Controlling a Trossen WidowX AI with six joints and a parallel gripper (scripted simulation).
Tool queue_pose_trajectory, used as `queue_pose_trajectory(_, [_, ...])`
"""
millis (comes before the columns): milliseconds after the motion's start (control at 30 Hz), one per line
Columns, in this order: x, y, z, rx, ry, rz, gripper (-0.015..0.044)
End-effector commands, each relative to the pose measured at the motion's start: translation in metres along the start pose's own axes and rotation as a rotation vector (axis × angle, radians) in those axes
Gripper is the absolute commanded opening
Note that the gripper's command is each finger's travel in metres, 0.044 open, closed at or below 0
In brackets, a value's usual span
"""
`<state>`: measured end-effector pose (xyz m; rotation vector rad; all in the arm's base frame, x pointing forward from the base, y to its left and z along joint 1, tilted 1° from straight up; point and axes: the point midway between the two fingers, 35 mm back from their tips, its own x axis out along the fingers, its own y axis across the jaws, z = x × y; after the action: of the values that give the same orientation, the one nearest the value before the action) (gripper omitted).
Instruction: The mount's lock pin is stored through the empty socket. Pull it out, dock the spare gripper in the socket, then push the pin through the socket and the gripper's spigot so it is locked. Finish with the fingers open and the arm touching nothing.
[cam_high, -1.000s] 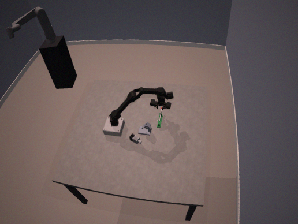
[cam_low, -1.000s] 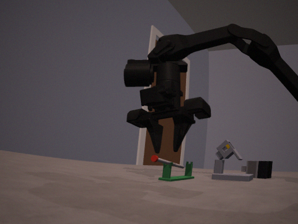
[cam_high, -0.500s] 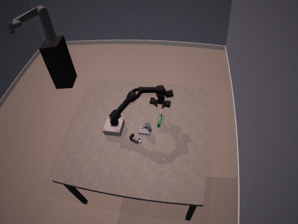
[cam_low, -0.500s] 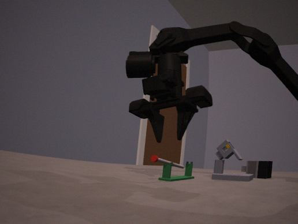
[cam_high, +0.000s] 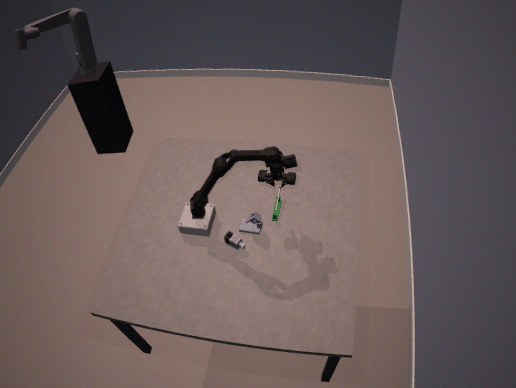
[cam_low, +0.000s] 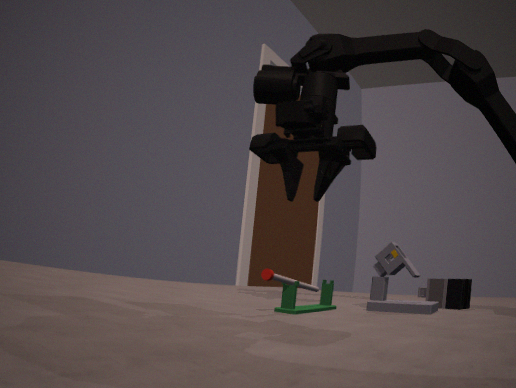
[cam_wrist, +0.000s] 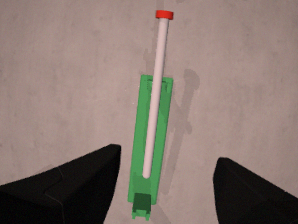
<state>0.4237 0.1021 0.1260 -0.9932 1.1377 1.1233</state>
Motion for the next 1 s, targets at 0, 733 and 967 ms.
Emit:
queue_pose_trajectory(0, [0.005, 0.005, -0.002, -0.018, 0.015, 0.015, 0.0180])
queue_pose_trajectory(733, [0.082, 0.007, -0.011, -0.018, 0.014, 0.016, 0.0180])
queue_pose_trajectory(967, [0.093, 0.006, -0.013, -0.018, 0.014, 0.015, 0.0180])
